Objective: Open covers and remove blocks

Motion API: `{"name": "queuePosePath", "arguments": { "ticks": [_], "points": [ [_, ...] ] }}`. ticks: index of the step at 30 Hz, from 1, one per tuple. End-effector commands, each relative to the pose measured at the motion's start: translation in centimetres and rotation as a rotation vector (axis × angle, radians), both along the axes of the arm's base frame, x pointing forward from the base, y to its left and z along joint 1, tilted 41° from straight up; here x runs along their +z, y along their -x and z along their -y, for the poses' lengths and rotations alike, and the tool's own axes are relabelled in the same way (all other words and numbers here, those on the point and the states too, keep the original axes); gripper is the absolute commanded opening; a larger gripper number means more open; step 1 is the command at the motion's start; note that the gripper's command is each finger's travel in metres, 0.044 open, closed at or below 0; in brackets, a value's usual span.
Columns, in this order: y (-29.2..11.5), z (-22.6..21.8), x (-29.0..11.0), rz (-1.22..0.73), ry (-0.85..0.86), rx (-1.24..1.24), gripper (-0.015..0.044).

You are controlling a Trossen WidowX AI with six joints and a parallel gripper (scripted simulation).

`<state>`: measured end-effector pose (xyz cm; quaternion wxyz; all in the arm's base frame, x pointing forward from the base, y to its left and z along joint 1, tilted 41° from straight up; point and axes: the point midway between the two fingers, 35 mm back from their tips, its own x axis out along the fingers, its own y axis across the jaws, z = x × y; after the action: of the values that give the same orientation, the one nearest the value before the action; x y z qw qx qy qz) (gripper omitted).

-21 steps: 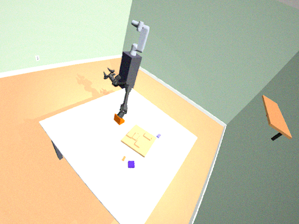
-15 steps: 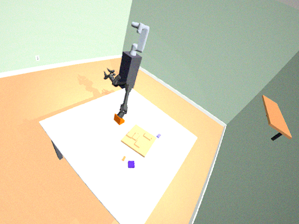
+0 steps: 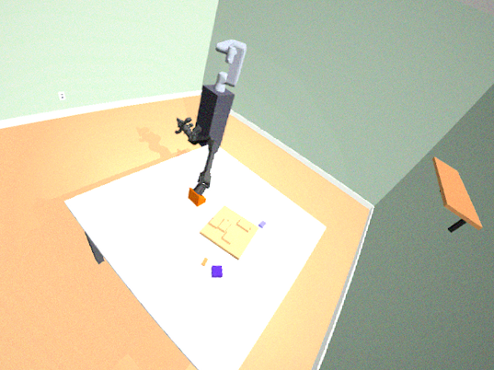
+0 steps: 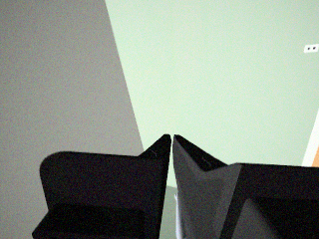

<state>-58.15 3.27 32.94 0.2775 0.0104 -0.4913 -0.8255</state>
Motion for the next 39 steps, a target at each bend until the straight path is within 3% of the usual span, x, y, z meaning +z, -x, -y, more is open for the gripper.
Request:
{"name": "queuePosePath", "arguments": {
  "ticks": [1, 39],
  "points": [
    [-0.4, -1.6, 0.7, -0.013, -0.013, -0.042, 0.0000],
    [-6.7, -19.5, 5.3, -0.057, -0.122, -0.485, 0.0000]
  ]
}}
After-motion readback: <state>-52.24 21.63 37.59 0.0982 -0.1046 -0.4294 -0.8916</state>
